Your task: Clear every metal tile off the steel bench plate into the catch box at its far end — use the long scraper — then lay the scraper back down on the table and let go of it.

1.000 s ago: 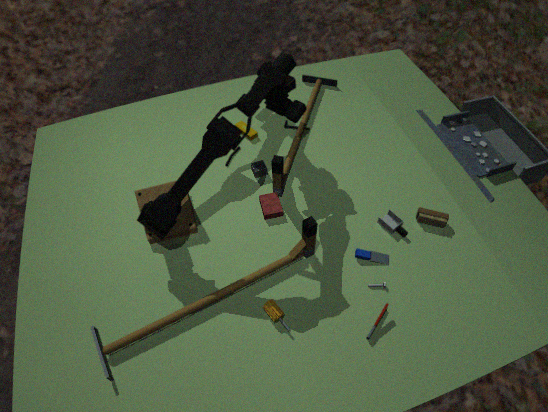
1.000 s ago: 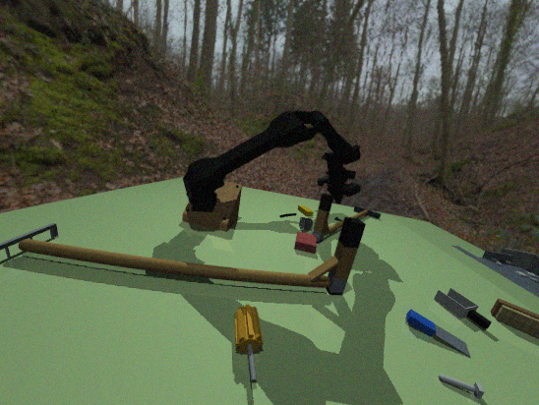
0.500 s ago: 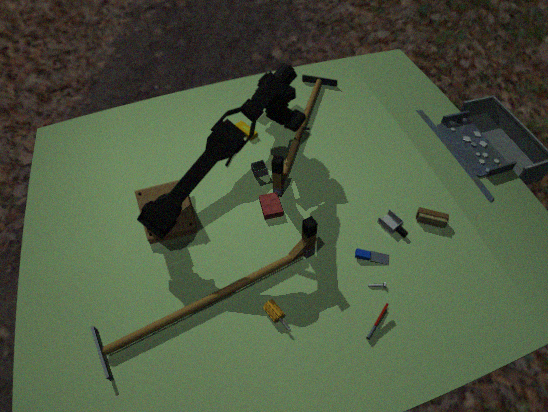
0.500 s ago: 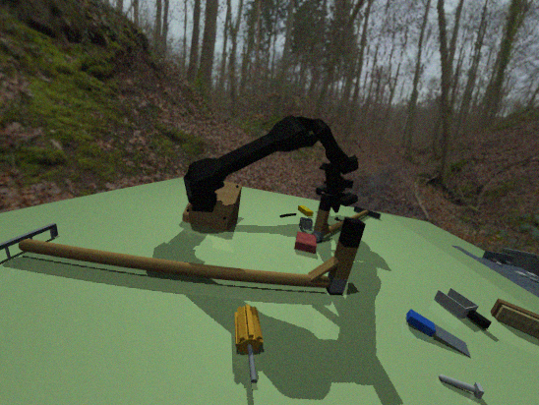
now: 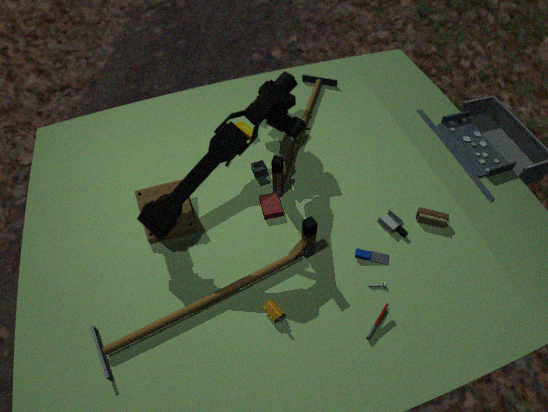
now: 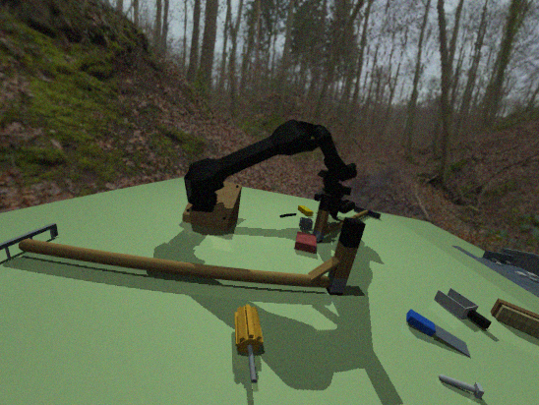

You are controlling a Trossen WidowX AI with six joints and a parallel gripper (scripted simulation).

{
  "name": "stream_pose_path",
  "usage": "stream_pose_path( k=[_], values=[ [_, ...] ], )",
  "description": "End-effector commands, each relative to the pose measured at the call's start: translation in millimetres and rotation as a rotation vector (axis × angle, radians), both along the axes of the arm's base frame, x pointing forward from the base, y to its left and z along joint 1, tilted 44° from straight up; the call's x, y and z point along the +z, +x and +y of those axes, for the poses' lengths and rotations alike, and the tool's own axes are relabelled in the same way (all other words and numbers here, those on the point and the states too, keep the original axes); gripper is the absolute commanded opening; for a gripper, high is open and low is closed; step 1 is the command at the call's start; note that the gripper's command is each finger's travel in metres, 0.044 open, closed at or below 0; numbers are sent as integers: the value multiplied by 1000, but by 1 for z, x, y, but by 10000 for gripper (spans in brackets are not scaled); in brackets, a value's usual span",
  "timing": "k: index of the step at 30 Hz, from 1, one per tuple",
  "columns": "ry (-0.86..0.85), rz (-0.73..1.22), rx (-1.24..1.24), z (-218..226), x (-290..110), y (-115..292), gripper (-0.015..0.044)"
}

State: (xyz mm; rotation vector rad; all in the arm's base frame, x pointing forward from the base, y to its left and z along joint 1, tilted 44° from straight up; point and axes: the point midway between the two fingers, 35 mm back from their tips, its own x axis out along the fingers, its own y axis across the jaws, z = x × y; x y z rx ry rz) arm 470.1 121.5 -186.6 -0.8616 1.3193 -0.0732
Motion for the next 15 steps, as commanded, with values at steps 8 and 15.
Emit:
stream_pose_path(
  k=[8, 15],
  values=[
    [-3, -4, 1, -5, 3, 10, 0],
    [-3, -4, 1, -8, 6, 15, 0]
  ],
)
